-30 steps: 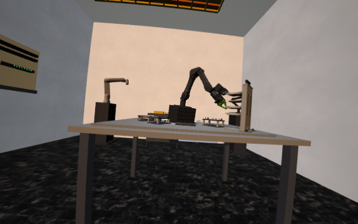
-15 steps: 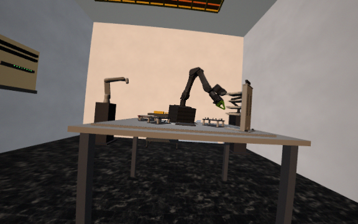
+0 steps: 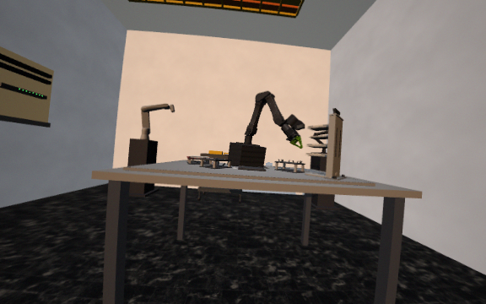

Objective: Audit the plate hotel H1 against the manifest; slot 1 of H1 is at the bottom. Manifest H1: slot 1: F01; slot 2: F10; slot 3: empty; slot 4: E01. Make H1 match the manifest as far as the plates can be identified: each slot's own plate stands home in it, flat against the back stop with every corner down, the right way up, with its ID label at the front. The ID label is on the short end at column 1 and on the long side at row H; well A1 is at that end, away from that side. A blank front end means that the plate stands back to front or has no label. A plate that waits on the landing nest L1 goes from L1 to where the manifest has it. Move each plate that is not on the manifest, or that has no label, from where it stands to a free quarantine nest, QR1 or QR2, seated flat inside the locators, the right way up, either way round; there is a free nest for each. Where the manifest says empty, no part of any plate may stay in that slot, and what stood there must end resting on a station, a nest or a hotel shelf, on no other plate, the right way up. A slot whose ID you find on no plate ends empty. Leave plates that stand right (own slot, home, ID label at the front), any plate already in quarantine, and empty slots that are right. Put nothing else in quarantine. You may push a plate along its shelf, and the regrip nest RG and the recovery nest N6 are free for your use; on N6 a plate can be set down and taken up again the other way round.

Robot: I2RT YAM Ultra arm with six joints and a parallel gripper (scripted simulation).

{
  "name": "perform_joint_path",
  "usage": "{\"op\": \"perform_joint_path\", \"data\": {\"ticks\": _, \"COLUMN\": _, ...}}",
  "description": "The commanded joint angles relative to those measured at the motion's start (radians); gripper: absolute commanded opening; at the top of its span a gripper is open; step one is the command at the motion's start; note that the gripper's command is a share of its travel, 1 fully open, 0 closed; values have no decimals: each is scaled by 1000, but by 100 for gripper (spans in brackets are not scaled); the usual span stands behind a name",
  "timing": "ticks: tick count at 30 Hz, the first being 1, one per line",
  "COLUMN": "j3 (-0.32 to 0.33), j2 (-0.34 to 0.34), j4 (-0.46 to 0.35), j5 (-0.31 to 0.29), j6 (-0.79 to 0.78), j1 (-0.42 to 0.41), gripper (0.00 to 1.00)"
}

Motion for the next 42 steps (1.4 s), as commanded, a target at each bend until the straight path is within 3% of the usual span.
{"op": "perform_joint_path", "data": {"ticks": 1, "j3": -10, "j2": -32, "j4": 35, "j5": 4, "j6": 4, "j1": 2, "gripper": 0}}
{"op": "perform_joint_path", "data": {"ticks": 42, "j3": -247, "j2": -208, "j4": 90, "j5": 36, "j6": 29, "j1": 42, "gripper": 0}}
